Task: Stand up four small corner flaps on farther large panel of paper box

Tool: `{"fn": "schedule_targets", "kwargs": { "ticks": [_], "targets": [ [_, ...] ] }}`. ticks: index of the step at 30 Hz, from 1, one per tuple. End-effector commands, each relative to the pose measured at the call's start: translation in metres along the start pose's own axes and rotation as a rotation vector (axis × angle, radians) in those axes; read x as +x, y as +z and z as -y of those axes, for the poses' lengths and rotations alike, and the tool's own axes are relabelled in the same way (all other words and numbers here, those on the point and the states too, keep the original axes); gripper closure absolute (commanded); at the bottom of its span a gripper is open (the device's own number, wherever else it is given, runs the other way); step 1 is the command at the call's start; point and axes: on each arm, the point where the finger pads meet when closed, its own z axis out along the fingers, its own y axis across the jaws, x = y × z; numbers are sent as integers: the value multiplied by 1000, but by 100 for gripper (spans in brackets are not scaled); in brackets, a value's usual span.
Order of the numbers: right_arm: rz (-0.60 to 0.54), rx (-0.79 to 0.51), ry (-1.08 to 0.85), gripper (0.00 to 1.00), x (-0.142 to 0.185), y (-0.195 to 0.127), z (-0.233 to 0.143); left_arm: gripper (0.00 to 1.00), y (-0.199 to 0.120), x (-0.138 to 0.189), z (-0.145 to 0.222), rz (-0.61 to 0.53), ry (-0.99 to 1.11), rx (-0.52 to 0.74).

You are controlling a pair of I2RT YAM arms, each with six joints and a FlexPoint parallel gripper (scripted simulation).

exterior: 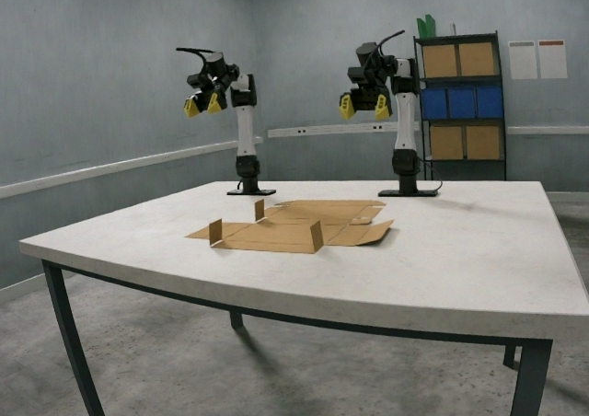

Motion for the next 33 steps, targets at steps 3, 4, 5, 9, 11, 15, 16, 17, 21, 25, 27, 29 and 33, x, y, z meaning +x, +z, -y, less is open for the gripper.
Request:
{"fn": "schedule_targets", "kwargs": {
  "ticks": [3,4,5,9,11,15,16,17,21,25,27,29,33],
  "targets": [
    [-321,-6,33,23,43,20,-29,23,24,43,7,-265,-37,18],
    [-361,-10,35,23,48,24,-35,23,29,49,7,-306,-42,18],
    [-402,-14,36,23,53,28,-41,23,35,56,8,-346,-46,19],
    [-564,-30,43,23,73,44,-64,23,55,84,9,-508,-65,19],
    [-604,-34,44,23,78,48,-70,23,60,91,10,-548,-70,19],
    [-727,-46,49,23,93,60,-87,23,75,112,11,-669,-84,19],
    [-739,-47,49,23,98,64,-93,23,80,119,13,-680,-82,22],
    [-739,-47,49,23,102,68,-99,23,84,142,12,-720,-82,16],
    [-755,-39,45,23,127,84,-121,23,106,164,15,-694,-81,20],
    [-750,-40,45,23,148,104,-145,23,122,186,15,-693,-78,11],
    [-710,-43,49,23,144,112,-158,23,124,169,15,-655,-82,15],
    [-710,-43,49,23,144,112,-158,23,124,169,15,-655,-82,15],
    [-709,-44,50,23,163,127,-181,23,115,153,13,-608,-82,21]
  ]
}}
